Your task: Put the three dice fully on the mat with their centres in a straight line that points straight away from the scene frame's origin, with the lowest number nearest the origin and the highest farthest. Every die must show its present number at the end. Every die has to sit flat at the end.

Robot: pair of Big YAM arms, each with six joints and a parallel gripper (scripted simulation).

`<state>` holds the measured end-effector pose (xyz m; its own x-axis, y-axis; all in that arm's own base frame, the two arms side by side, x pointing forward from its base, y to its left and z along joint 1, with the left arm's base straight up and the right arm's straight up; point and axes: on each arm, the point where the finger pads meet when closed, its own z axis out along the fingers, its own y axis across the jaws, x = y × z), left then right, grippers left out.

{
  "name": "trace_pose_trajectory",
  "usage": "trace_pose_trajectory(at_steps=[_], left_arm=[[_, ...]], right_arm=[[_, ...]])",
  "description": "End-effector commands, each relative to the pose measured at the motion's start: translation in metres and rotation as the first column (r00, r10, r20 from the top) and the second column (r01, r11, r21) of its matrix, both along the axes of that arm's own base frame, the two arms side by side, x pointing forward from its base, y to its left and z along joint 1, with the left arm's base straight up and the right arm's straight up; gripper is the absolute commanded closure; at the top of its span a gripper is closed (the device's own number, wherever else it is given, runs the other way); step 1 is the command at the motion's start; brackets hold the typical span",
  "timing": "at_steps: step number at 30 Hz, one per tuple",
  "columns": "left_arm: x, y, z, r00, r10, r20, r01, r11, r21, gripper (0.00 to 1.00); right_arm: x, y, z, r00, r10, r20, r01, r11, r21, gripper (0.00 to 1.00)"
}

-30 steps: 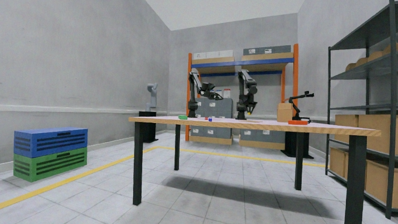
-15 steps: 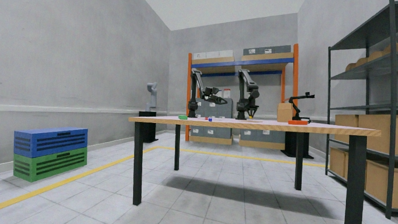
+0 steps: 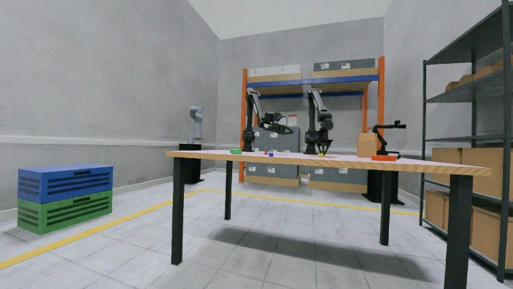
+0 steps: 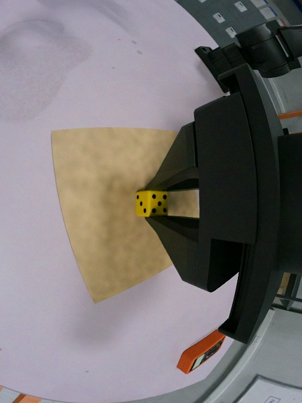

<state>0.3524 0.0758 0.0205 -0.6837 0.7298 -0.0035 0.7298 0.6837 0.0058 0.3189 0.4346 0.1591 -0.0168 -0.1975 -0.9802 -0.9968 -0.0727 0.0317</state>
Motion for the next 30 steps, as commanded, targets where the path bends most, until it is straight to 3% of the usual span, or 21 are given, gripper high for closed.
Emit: trace_pose_trajectory(at_steps=[1, 3, 6, 14, 23, 26, 30], left_arm=[[0.006, 0.001, -0.001, 1.000, -0.008, 0.004, 0.008, 1.000, -0.003, 0.86], [0.006, 0.001, -0.001, 1.000, -0.008, 0.004, 0.008, 1.000, -0.003, 0.86], [0.006, 0.001, -0.001, 1.000, -0.008, 0.004, 0.008, 1.000, -0.003, 0.56], [0.024, -0.005, 0.047, 0.995, -0.005, 0.100, 0.003, 1.000, 0.016, 0.56], [0.040, 0.014, 0.065, 0.995, 0.032, 0.095, -0.032, 0.999, 0.003, 0.56], [0.080, 0.003, 0.075, 0.973, 0.120, 0.195, -0.113, 0.993, -0.043, 0.56], [0.165, -0.036, 0.101, 0.888, 0.299, 0.350, -0.213, 0.941, -0.263, 0.56]], right_arm=[[0.014, 0.013, 0.038, 0.997, 0.003, 0.078, -0.007, 0.998, 0.060, 0.00], [0.014, 0.013, 0.038, 0.997, 0.003, 0.078, -0.007, 0.998, 0.060, 0.00], [0.014, 0.013, 0.038, 0.997, 0.003, 0.078, -0.007, 0.998, 0.060, 0.00], [0.014, 0.013, 0.038, 0.997, 0.003, 0.078, -0.007, 0.998, 0.060, 0.00], [0.011, 0.008, 0.042, 0.998, -0.005, 0.063, 0.001, 0.998, 0.055, 0.00], [0.012, -0.004, 0.046, 0.998, -0.048, 0.030, 0.047, 0.998, 0.037, 0.00], [0.007, -0.040, 0.074, 0.980, -0.201, -0.002, 0.201, 0.980, 0.002, 0.00]])
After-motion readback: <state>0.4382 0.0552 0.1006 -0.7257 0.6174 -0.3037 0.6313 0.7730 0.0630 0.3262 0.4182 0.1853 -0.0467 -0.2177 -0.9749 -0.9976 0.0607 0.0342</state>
